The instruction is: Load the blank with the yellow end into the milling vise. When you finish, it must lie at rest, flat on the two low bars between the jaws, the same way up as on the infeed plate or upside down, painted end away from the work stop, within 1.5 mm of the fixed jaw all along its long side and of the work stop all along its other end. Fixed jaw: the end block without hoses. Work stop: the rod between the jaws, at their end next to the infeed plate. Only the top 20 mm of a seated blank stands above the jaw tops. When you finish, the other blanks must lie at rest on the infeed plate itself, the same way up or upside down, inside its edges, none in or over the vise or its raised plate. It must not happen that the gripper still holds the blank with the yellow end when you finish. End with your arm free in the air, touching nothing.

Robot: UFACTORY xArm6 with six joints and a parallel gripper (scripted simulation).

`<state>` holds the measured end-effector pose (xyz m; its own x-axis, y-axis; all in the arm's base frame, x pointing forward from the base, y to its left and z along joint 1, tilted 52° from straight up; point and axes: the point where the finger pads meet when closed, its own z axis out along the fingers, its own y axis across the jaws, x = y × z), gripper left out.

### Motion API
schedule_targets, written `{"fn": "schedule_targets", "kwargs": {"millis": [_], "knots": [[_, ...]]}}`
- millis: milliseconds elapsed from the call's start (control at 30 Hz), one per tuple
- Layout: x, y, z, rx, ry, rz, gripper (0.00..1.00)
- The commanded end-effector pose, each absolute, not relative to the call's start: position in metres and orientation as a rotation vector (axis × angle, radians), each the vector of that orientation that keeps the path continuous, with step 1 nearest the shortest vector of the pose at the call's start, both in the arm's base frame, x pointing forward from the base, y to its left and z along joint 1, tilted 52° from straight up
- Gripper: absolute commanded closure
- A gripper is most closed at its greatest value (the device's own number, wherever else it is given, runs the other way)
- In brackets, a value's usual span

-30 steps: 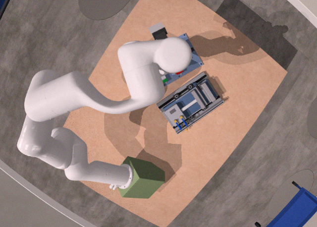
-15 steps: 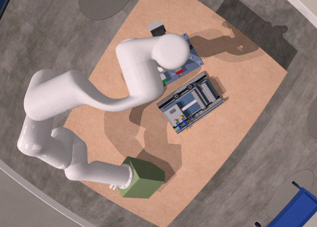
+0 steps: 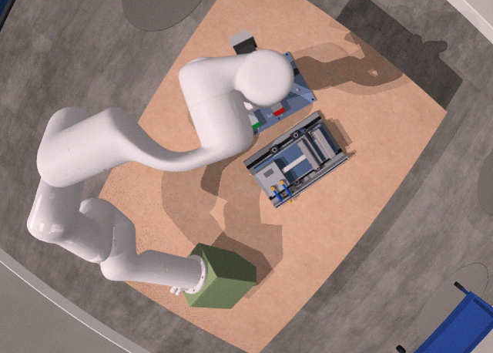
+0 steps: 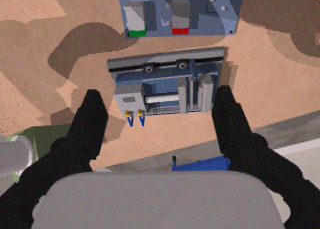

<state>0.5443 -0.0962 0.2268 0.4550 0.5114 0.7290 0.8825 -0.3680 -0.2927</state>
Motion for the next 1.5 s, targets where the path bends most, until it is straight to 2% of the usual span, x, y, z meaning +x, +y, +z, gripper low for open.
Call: {"fn": "schedule_targets", "kwargs": {"millis": [0,733,1067,1467], "knots": [[0.5449,-0.0972,0.2284,-2.034,-1.16,-0.708,0.0],[0.546,-0.0962,0.2299,-2.034,-1.16,-0.708,0.0],[0.5475,-0.0946,0.2322,-1.919,-1.409,-0.819,0.0],[0.5471,-0.095,0.2316,-1.98,-1.285,-0.764,0.0]]}}
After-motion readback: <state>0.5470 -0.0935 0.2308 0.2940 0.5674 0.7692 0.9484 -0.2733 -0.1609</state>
